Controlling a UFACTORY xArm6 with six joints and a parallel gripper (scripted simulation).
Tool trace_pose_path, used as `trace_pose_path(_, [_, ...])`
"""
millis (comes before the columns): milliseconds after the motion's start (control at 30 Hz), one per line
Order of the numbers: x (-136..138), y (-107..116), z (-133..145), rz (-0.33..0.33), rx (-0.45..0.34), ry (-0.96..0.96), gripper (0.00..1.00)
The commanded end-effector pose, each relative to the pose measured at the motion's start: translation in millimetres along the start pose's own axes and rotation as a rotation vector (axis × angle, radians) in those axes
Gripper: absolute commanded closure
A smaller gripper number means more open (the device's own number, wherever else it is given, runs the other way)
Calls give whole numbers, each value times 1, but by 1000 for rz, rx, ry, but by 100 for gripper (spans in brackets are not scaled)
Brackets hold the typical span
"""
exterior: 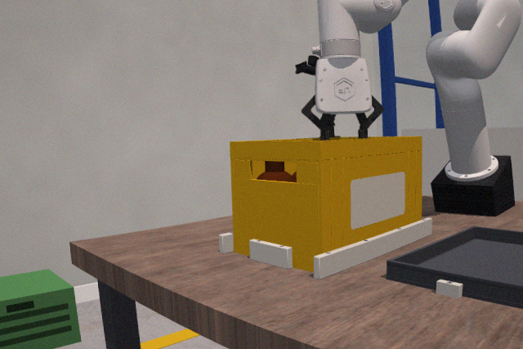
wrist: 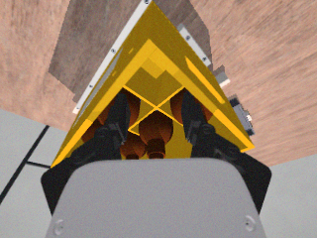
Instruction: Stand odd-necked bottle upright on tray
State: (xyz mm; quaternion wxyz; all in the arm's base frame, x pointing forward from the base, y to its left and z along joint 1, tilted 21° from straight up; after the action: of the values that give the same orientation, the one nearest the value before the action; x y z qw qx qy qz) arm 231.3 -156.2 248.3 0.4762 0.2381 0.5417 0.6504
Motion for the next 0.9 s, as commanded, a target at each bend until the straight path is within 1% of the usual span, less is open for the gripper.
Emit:
trace_pose_path(0, [-1, -3, 1, -3, -1, 1, 35])
trace_pose_path(867, [-1, -8, 1, -3, -1, 1, 35])
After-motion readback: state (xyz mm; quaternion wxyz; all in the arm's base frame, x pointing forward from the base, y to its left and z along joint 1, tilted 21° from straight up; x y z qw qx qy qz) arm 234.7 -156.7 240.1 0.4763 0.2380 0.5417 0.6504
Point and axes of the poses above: the point where the finger pads meet when closed, its own y axis back along the fingers, its own x axis across the jaws, z = x × y, the point moved 7 cm from there along y, back along the fingers, and after that the axes turned 9 degrees about -y, right-handed, at the moved point
